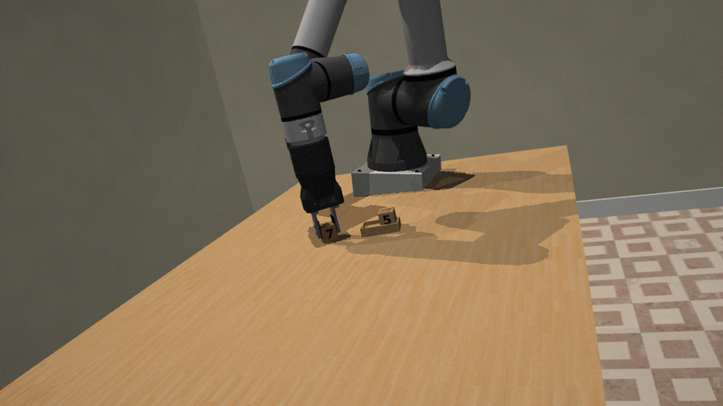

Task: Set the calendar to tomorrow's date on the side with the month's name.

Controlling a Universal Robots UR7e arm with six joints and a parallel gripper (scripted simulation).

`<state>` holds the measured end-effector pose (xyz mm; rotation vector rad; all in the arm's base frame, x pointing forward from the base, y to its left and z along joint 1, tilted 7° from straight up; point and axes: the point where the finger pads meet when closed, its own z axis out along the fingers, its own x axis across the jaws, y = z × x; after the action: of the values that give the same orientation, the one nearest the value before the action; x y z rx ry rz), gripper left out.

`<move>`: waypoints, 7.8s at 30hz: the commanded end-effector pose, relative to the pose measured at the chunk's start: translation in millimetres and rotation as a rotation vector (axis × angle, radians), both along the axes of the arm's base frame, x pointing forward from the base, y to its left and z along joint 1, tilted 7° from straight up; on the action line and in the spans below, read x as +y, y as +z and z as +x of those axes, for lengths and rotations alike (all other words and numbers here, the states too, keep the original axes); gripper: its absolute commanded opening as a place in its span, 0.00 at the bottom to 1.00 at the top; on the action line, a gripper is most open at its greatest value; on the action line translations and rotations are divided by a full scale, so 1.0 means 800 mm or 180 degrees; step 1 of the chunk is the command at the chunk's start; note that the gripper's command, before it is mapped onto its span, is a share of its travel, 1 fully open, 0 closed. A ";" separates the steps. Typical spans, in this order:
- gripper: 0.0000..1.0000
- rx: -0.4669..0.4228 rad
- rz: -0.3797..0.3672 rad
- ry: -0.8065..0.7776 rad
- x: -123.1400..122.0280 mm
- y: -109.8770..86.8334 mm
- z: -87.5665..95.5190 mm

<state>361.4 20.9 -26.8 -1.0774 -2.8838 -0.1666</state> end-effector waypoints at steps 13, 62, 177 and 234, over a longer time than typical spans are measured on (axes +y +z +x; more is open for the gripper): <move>0.57 -0.0004 -0.0001 0.0000 -0.004 0.034 0.001; 0.57 -0.0148 0.0017 0.1183 0.018 0.134 -0.010; 0.57 -0.0435 0.0058 0.3529 0.096 0.069 -0.041; 0.57 -0.0435 0.0058 0.3530 0.096 0.061 -0.041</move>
<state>328.3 97.7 24.3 0.6279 -3.0801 -0.1927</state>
